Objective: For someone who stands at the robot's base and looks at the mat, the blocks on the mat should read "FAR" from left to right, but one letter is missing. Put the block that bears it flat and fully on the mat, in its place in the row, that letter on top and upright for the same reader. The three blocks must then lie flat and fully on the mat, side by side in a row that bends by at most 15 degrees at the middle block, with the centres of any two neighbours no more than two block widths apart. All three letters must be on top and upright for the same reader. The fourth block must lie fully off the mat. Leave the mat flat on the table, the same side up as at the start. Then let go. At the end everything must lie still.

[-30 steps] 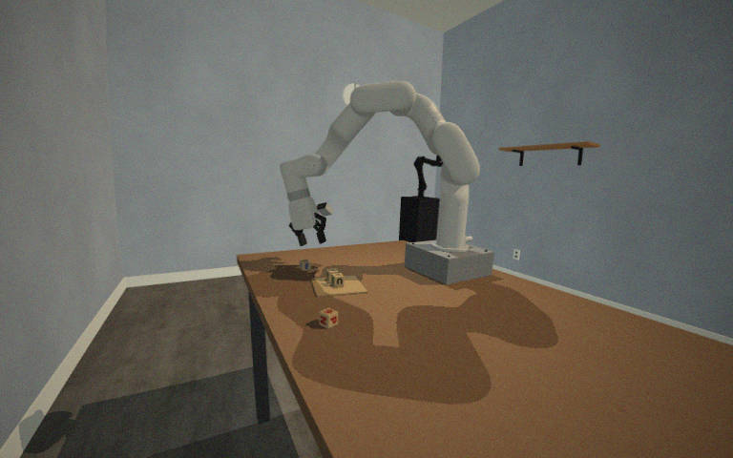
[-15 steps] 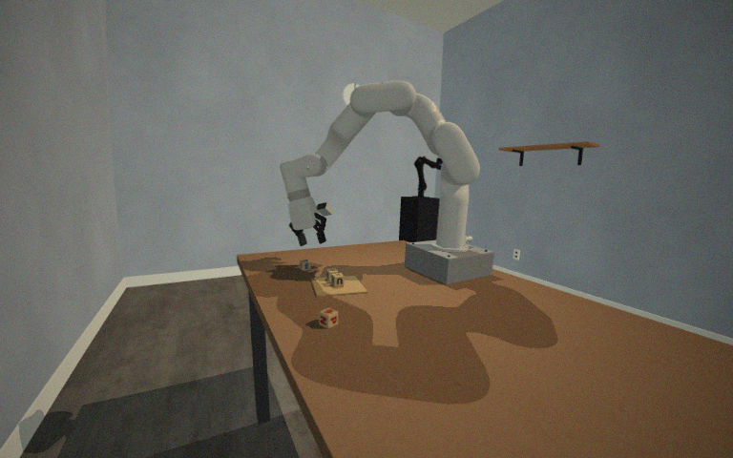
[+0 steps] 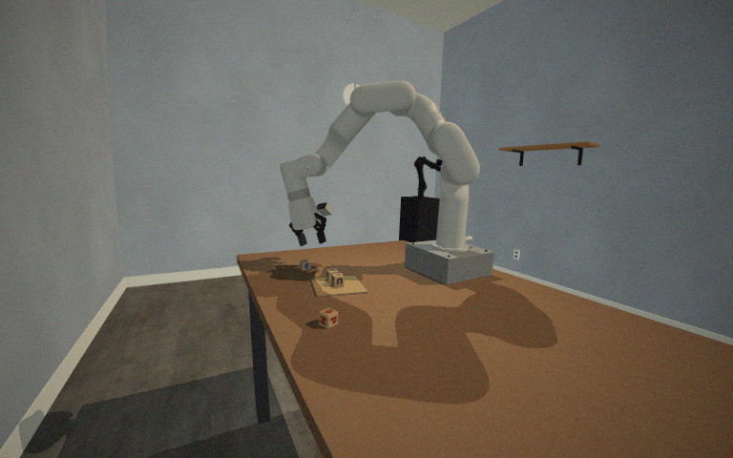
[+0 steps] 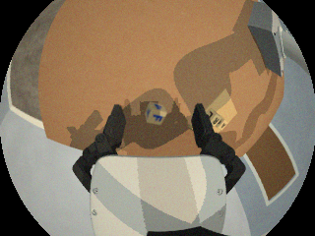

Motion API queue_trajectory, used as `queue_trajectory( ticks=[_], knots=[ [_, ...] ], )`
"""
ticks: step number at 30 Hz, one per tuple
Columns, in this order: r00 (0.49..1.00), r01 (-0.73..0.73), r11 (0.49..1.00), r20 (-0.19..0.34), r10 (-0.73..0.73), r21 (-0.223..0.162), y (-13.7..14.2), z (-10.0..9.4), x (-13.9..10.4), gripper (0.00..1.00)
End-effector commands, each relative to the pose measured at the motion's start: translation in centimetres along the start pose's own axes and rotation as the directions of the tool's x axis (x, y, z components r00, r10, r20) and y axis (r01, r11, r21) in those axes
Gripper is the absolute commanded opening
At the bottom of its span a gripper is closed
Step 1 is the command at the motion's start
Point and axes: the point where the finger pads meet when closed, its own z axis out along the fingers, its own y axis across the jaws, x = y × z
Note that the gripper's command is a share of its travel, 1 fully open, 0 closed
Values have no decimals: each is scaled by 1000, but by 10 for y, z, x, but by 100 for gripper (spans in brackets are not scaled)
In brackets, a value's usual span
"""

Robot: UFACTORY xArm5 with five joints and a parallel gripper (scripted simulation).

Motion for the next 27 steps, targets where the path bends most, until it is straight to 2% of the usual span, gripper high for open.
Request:
queue_trajectory(
  ticks=[1, 10, 12, 14, 22, 24, 26, 27],
  knots=[
    [1000, 0, 1000, 2, 0, 4, -1, -2, 0, 100],
    [1000, -2, 1000, 2, 2, 5, -1, -2, -1, 100],
    [999, -46, 999, 15, 45, 29, 1, -9, -4, 100],
    [991, -132, 989, 47, 129, 73, 5, -22, -12, 100],
    [946, -311, 940, 140, 292, 142, 15, -50, -27, 100],
    [946, -311, 940, 140, 292, 142, 15, -50, -27, 100],
    [914, -390, 907, 191, 359, 160, 21, -63, -33, 100],
    [907, -403, 901, 201, 370, 162, 22, -65, -34, 100]
  ],
)
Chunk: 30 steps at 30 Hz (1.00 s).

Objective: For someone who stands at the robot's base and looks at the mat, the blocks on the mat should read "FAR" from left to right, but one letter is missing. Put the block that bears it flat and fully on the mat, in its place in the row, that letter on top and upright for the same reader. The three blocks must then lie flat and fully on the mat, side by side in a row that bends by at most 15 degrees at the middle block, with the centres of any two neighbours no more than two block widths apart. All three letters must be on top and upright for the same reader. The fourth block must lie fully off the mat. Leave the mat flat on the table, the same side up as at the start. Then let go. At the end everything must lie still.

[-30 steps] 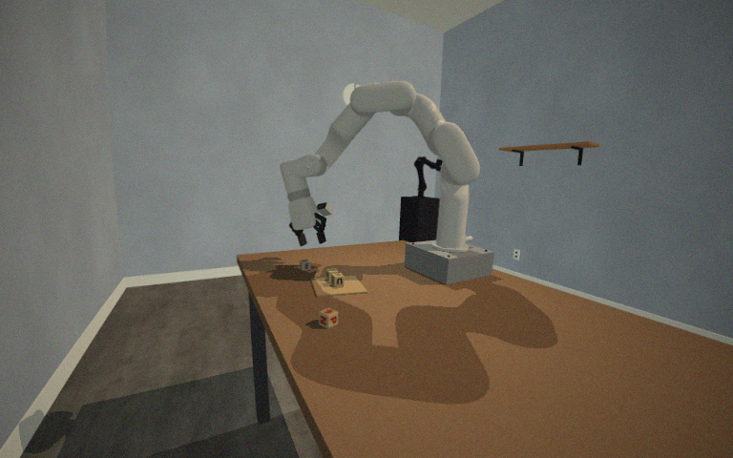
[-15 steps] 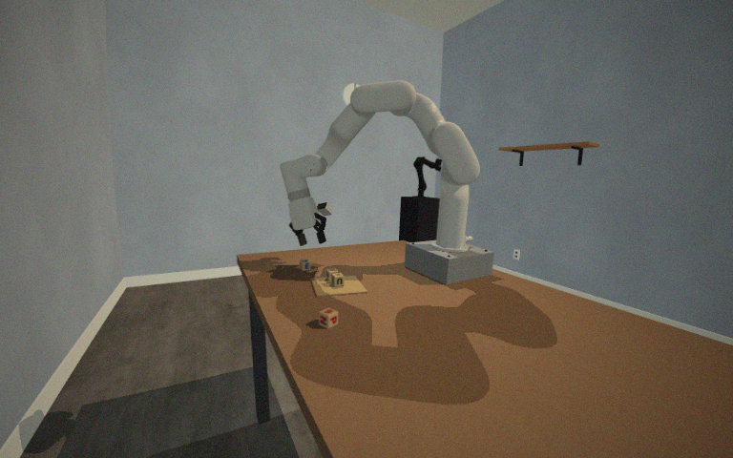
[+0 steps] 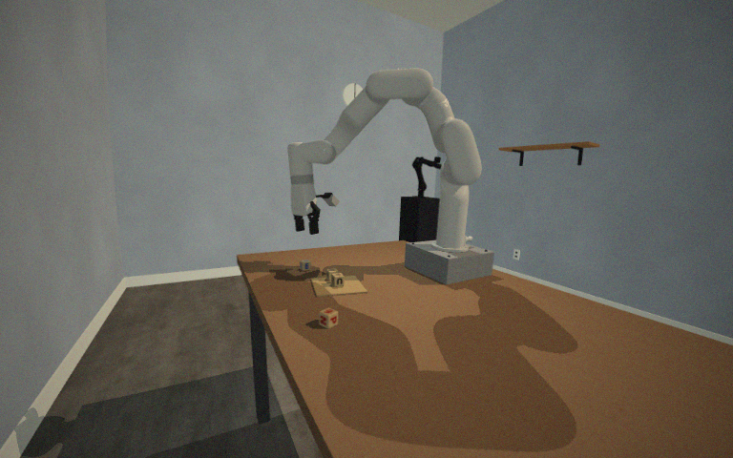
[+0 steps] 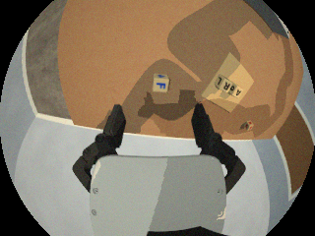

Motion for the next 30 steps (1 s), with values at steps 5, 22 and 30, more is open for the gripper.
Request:
queue_trajectory(
  ticks=[5, 22, 30],
  knots=[
    [989, -128, 991, 77, 124, 50, 8, -21, -10, 100],
    [990, -126, 991, 77, 121, 51, 8, -21, -10, 100],
    [996, -55, 997, 73, 51, 56, 8, -20, -10, 100]
  ],
)
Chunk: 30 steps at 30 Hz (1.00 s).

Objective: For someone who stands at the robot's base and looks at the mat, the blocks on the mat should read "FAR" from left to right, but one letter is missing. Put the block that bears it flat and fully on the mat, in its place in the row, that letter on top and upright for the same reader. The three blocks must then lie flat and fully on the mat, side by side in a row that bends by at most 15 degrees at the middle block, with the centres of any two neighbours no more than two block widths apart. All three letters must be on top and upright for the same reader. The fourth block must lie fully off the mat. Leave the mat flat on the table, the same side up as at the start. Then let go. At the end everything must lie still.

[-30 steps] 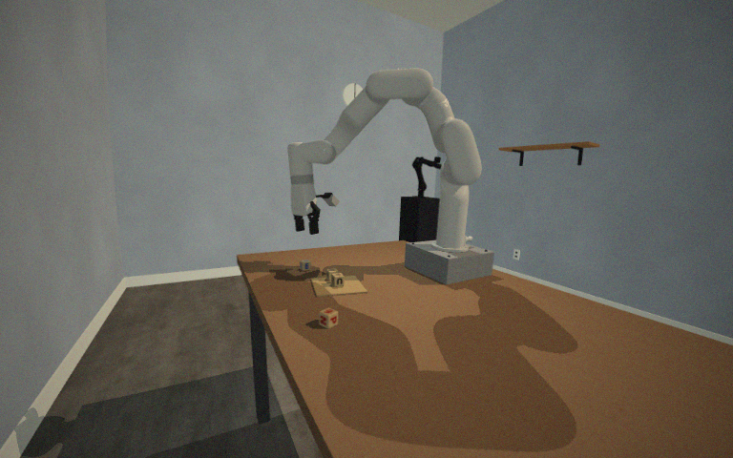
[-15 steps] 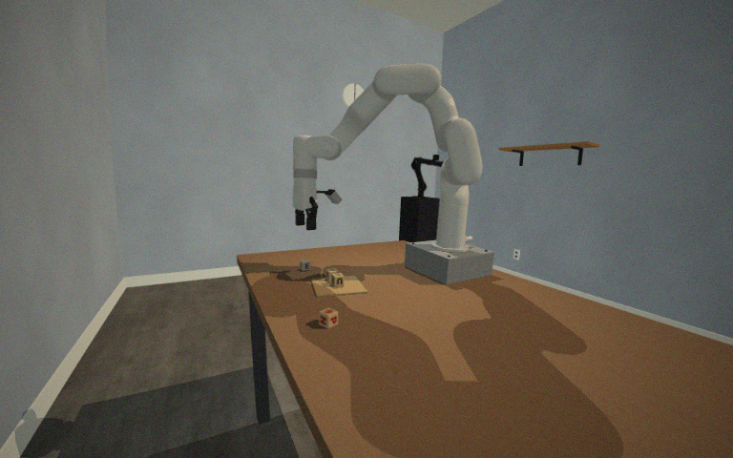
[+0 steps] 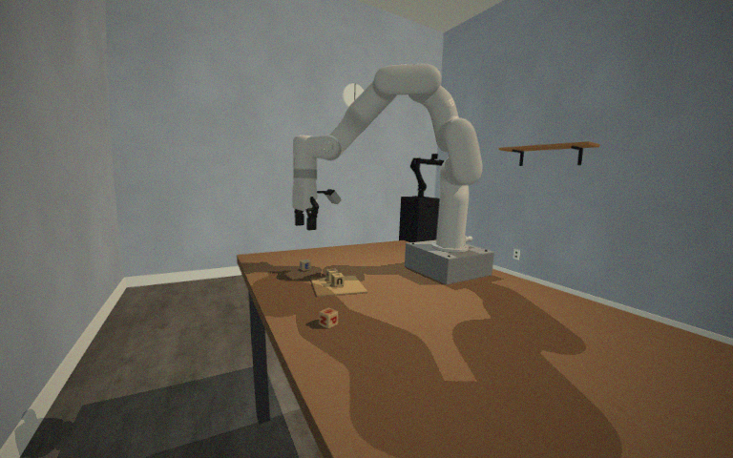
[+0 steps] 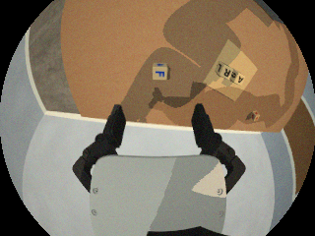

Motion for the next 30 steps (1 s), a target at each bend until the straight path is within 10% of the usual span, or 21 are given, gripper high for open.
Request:
queue_trajectory(
  ticks=[1, 18, 30],
  knots=[
    [1000, 30, 1000, 3, -30, 2, -1, -1, -1, 100],
    [890, 455, 890, 2, -455, 4, -1, 6, -2, 100],
    [663, 749, 663, 1, -749, 5, 0, 11, -2, 100]
  ],
)
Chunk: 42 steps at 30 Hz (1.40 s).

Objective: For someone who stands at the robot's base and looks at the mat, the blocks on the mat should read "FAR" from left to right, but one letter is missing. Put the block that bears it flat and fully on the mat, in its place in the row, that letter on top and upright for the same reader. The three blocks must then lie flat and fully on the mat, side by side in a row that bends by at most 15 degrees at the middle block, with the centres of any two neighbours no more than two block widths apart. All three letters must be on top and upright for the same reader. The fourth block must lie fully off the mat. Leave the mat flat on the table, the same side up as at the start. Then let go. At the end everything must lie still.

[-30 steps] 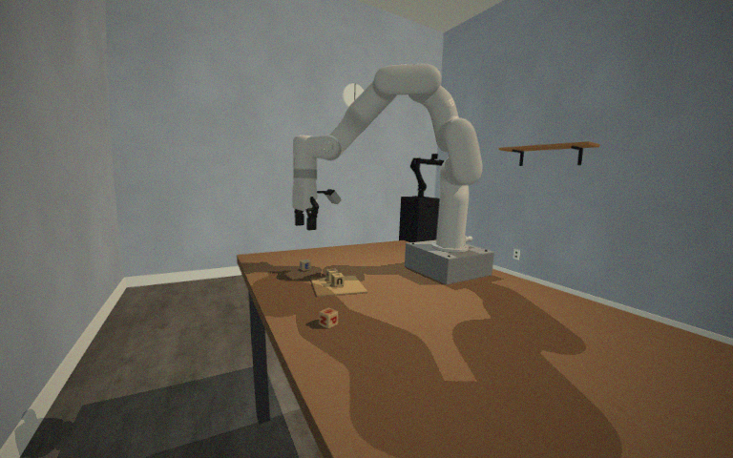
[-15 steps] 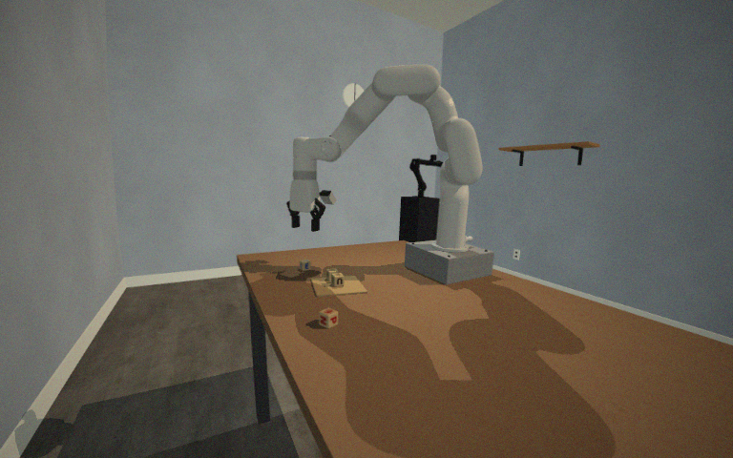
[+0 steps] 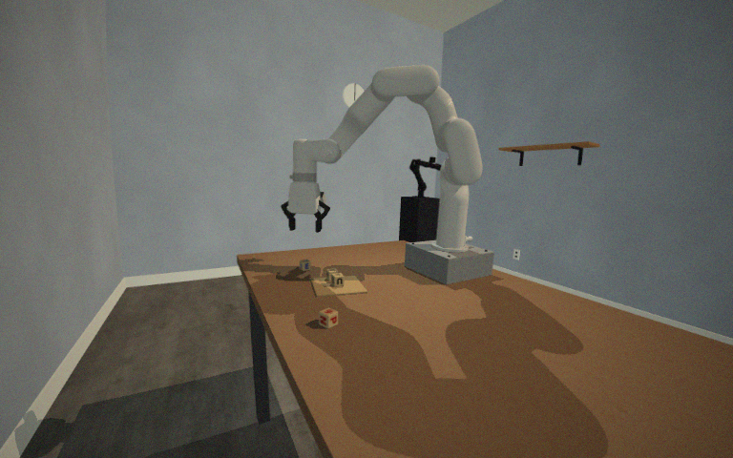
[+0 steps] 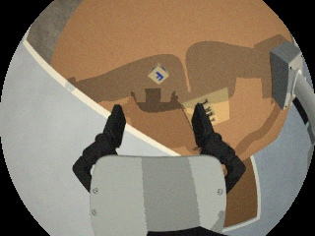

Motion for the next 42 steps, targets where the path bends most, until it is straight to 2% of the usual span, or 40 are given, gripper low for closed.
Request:
queue_trajectory(
  ticks=[1, 5, 6, 9, 14, 20, 22, 23, 27, 37, 39, 40, 42],
  knots=[
    [990, 139, 990, 0, -139, 4, -1, 0, 0, 100],
    [981, 196, 981, 0, -196, 5, -1, 1, -1, 100],
    [962, 272, 962, 0, -272, 5, -1, 3, -1, 100],
    [944, 331, 944, 0, -331, 5, -1, 3, -1, 100],
    [886, 464, 886, -1, -464, 5, -1, 6, -1, 100],
    [791, 611, 791, -2, -611, 5, -1, 8, -1, 100],
    [791, 611, 791, -2, -611, 5, -1, 8, -1, 100],
    [737, 675, 737, -2, -675, 4, -1, 10, -1, 100],
    [678, 735, 678, -3, -735, 4, -1, 11, -1, 100],
    [437, 900, 437, -4, -900, 3, -1, 15, -1, 100],
    [437, 900, 437, -4, -900, 3, -1, 15, -1, 100],
    [362, 932, 362, -4, -932, 3, -1, 16, -2, 100],
    [329, 944, 329, -5, -944, 3, -1, 17, -2, 100]
  ],
)
